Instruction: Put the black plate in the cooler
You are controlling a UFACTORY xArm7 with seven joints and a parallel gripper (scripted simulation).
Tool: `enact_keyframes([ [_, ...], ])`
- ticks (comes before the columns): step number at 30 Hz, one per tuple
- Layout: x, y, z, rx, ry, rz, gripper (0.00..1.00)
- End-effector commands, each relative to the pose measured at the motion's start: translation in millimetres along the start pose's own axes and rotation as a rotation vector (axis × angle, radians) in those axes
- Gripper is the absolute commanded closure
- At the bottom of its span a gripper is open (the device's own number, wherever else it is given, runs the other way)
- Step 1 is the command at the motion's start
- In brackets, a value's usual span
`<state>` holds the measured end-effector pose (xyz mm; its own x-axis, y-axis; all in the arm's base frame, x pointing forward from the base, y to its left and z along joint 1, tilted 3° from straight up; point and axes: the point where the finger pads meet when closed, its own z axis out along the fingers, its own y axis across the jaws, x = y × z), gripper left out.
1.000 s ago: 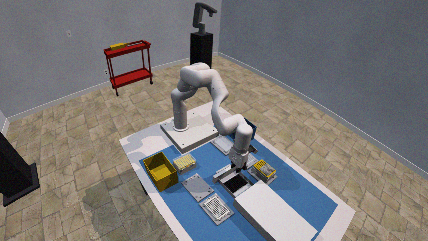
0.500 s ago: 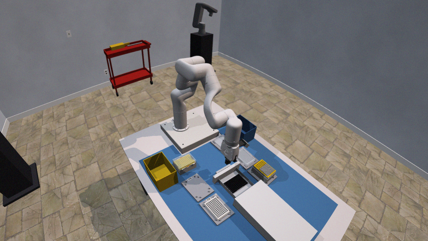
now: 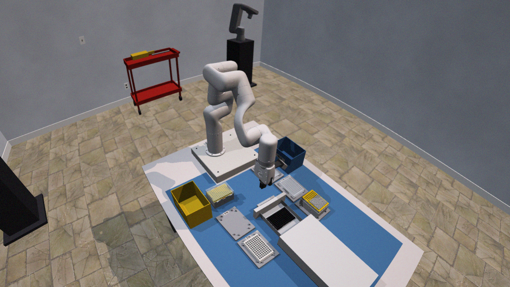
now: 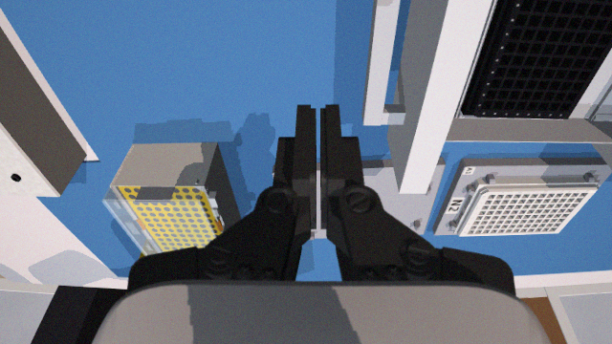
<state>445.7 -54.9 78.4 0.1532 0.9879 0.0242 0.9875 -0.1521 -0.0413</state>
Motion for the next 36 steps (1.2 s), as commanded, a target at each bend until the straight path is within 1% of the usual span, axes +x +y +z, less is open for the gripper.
enact_keyframes([
  [1, 0, -7, -1.2, -0.008, 0.000, 0.000, 1.00],
  [9, 0, -7, -1.2, -0.008, 0.000, 0.000, 1.00],
  [18, 0, -7, 13.8, -0.008, 0.000, 0.001, 1.00],
  [20, 0, -7, 13.8, -0.008, 0.000, 0.001, 1.00],
  [36, 0, -7, 38.8, -0.008, -0.001, 0.001, 1.00],
])
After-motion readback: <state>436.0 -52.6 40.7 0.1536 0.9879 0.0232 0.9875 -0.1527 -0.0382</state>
